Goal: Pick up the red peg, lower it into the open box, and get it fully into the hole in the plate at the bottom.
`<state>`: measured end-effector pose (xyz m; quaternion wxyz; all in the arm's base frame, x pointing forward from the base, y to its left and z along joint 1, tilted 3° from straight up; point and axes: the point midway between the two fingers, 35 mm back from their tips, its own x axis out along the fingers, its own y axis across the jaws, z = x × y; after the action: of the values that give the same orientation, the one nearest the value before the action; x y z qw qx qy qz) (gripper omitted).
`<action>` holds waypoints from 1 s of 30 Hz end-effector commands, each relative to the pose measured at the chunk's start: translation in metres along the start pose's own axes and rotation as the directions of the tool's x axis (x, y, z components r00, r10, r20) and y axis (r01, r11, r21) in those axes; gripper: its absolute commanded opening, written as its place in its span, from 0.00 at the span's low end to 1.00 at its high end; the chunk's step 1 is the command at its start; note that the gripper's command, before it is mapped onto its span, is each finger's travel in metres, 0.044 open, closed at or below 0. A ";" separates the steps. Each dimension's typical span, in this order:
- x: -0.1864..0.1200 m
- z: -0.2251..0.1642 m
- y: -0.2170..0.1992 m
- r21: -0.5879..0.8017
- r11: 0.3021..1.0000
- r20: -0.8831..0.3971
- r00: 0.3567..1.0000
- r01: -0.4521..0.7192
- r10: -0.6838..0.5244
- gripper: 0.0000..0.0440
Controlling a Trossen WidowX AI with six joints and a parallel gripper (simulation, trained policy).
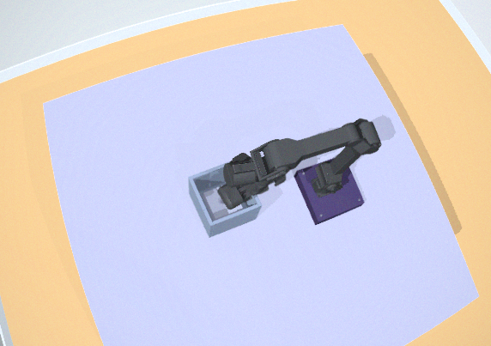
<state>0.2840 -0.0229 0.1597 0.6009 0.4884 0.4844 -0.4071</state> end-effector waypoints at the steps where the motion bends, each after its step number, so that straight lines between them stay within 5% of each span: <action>1: 0.008 0.008 0.002 0.000 1.000 -0.007 1.000 0.015 -0.015 0.00; 30: 0.085 0.036 0.009 -0.031 0.998 -0.064 0.996 0.061 -0.063 0.00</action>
<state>0.3151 -0.0578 0.0902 0.5817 0.4810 0.5152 -0.4059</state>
